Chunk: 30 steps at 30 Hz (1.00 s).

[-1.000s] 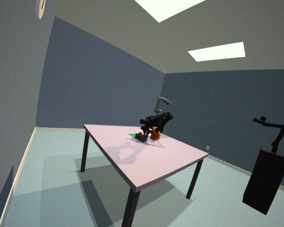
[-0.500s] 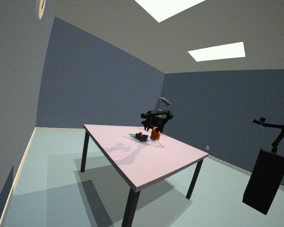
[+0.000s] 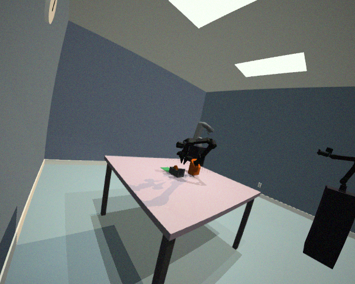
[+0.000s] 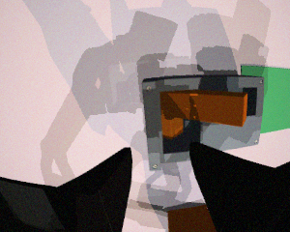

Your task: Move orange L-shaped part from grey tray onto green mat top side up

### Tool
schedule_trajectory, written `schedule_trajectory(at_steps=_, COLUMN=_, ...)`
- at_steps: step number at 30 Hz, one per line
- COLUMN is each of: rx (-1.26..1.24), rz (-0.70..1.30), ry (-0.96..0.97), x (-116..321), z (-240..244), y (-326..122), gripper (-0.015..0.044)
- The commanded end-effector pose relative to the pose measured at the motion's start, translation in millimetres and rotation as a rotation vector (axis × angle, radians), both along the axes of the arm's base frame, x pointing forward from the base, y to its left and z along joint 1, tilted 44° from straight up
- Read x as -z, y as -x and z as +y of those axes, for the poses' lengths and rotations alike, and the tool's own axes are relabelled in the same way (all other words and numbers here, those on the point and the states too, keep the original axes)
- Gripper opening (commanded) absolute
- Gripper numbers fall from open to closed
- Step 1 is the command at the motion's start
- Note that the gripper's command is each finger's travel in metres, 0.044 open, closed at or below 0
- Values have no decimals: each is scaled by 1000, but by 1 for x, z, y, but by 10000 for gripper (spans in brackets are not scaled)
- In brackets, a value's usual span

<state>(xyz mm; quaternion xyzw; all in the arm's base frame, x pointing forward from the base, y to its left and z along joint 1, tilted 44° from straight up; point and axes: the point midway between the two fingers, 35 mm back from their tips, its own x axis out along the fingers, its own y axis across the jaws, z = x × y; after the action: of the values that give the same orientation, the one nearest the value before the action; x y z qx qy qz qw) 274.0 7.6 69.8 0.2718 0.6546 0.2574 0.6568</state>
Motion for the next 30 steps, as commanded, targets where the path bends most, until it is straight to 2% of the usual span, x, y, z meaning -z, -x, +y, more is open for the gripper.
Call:
schedule_trajectory(at_steps=1, rx=2, rz=1, ry=0, x=0, z=0, y=0, gripper=180)
schedule_trajectory(at_steps=5, rx=2, rz=1, ry=0, x=0, z=0, y=0, gripper=180)
schedule_trajectory(at_steps=9, rx=-97, rz=-95, ry=3, x=4, z=-5, y=-2, gripper=280)
schedule_trajectory(at_steps=24, rx=-1043, rz=-998, ry=19, x=46, z=-54, y=-9, gripper=280)
schedule_trajectory(at_steps=30, rx=-1140, rz=-1090, ry=19, x=50, z=-58, y=-9, gripper=280)
